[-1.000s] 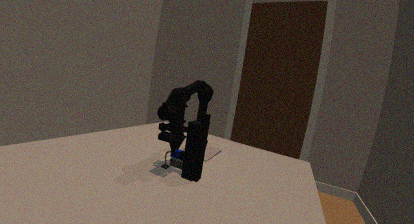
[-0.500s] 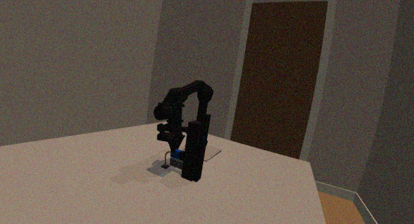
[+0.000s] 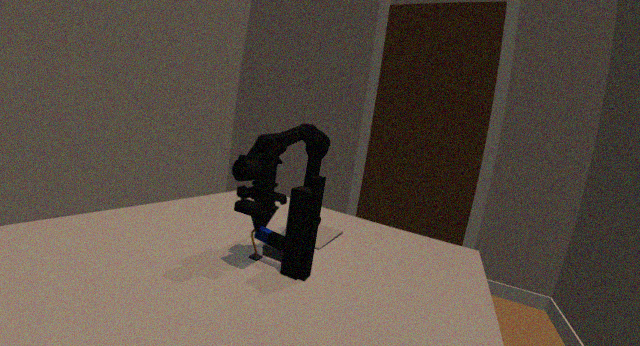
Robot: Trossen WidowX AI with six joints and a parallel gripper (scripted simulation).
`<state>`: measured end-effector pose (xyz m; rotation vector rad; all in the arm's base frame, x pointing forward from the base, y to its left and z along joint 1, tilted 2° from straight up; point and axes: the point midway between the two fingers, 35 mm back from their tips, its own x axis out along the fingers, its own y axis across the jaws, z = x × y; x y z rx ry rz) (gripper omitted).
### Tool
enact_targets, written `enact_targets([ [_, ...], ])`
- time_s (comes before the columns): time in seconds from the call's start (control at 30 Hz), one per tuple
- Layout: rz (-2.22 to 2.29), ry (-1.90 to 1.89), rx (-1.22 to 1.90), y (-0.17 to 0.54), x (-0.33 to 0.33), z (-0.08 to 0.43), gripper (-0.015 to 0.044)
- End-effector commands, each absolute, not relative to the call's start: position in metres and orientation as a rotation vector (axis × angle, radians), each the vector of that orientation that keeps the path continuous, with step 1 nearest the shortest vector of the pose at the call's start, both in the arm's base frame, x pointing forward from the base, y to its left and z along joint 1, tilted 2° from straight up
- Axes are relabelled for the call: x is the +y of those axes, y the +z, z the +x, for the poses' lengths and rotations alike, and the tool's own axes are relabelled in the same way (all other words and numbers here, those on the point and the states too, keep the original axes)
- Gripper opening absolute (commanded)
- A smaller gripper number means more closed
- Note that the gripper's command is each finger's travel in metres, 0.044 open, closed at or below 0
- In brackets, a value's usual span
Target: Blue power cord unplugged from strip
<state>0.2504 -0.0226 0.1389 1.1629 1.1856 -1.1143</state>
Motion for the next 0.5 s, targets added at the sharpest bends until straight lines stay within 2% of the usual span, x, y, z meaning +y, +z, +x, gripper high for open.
enact_targets([
  [0.0,1.162,-1.122,1.178,0.138,-0.022,0.250,0.0236],
  [0.27,1.161,-1.123,1.177,0.142,-0.039,0.252,0.0440],
  [0.47,1.157,-1.125,1.173,0.152,-0.082,0.253,0.0440],
])
